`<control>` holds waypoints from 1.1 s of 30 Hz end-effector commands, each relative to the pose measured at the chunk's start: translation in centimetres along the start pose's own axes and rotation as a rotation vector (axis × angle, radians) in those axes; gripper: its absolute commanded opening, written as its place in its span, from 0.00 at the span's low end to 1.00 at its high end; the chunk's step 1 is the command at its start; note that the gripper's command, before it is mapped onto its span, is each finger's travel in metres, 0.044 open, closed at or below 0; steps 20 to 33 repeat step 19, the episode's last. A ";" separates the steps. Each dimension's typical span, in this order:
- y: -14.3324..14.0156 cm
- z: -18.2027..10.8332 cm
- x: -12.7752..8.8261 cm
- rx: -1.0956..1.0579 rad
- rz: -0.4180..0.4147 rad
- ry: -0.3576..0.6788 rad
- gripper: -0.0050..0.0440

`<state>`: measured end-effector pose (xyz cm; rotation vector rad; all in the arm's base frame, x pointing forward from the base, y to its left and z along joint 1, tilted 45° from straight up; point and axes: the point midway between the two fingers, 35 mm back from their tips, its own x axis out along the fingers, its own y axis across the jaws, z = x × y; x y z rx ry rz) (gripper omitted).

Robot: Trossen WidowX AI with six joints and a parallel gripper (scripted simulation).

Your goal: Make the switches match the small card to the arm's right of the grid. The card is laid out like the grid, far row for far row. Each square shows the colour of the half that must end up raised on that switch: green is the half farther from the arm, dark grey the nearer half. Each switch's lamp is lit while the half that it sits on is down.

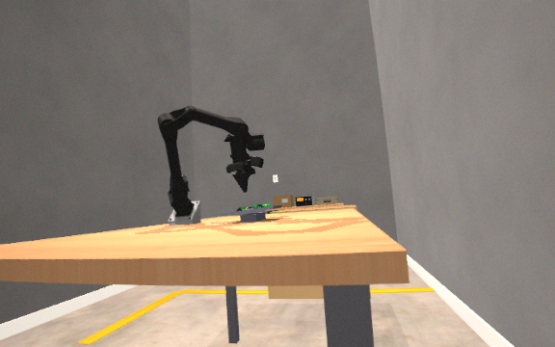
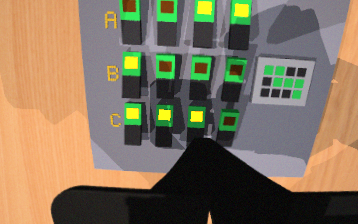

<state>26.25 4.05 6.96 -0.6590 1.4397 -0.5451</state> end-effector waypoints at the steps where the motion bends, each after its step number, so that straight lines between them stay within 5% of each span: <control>1: -0.1 0.1 -1.2 0.017 0.000 0.005 0.00; 12: 1.1 2.9 -1.6 0.015 -0.006 0.010 0.00; 33: 1.0 2.7 -1.6 0.011 -0.006 0.009 0.00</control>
